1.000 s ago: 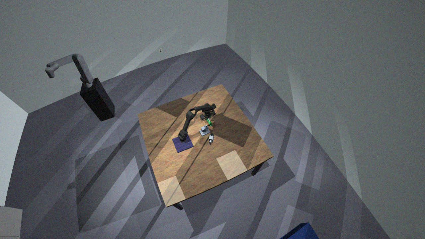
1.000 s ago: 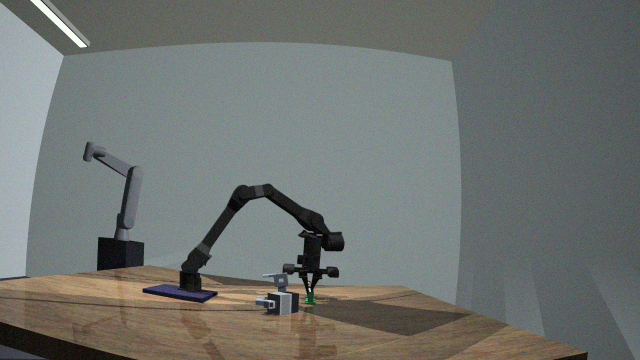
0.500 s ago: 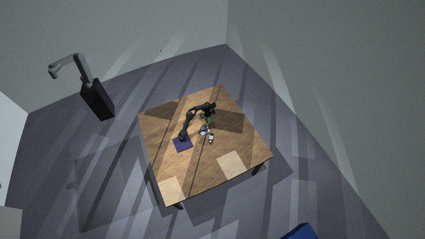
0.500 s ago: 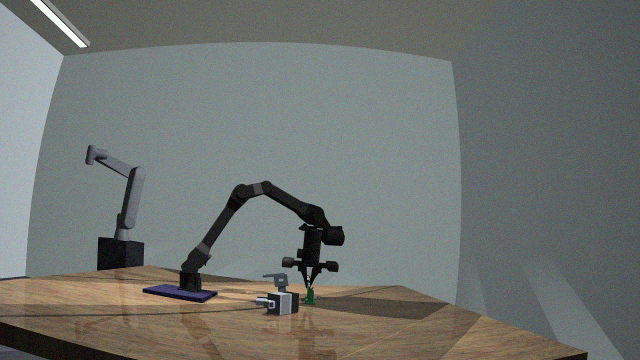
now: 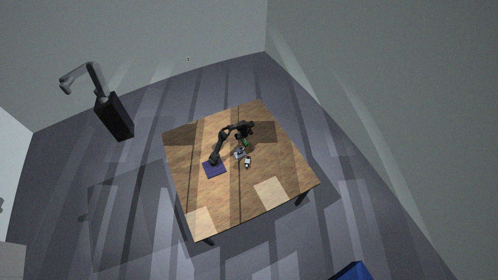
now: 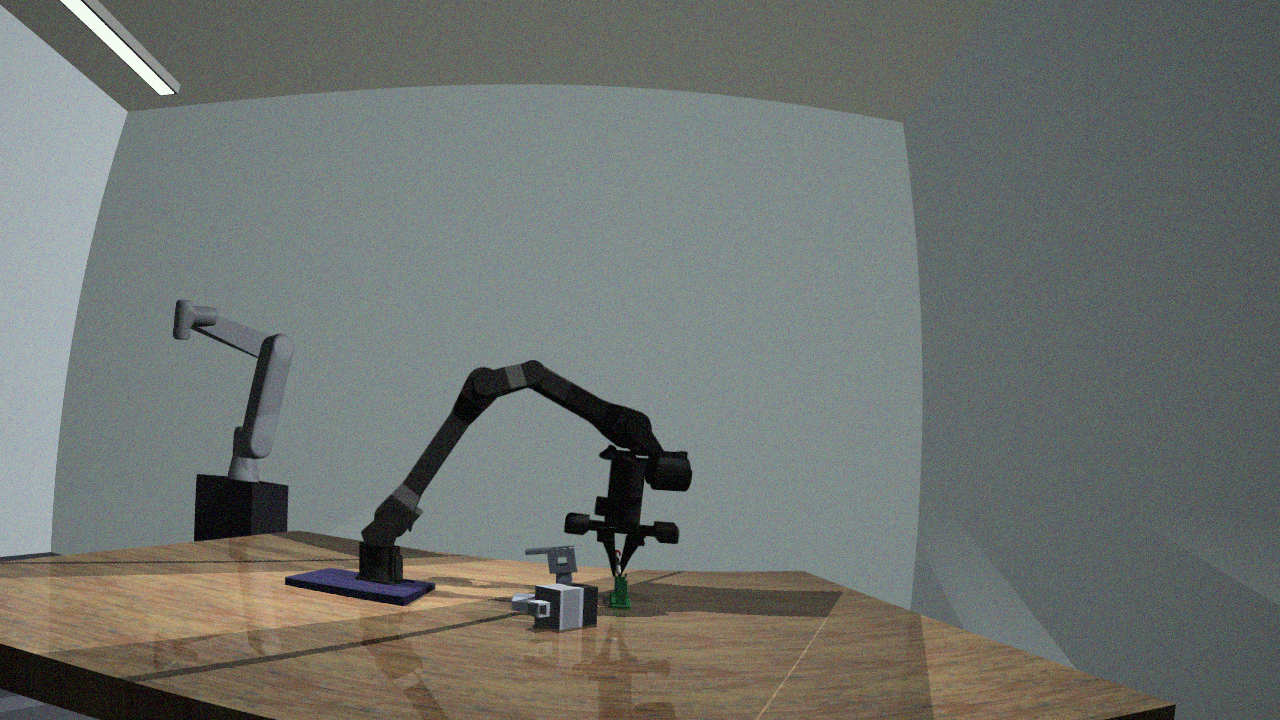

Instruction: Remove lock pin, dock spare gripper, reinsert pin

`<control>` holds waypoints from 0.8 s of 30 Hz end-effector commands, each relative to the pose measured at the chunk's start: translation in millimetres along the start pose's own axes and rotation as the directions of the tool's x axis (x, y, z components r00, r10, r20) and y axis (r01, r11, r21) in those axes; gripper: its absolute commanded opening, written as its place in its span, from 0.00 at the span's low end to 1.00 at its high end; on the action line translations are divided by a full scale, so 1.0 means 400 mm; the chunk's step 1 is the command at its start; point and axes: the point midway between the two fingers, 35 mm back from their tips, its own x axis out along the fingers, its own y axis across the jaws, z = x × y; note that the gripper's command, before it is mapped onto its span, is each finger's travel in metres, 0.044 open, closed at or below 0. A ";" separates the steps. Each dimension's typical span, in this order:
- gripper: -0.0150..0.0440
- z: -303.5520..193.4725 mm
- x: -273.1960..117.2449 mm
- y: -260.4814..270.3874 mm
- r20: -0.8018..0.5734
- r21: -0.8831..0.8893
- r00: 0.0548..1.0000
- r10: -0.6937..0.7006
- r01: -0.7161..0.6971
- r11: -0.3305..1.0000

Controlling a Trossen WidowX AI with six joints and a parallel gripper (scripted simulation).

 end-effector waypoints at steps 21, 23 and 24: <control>0.25 -0.108 -0.035 -0.013 -0.001 0.004 1.000 -0.002 0.002 1.000; 0.25 -0.109 -0.027 -0.013 -0.001 0.004 1.000 0.000 0.000 1.000; 0.25 -0.109 -0.023 -0.013 -0.001 0.004 1.000 0.000 0.000 1.000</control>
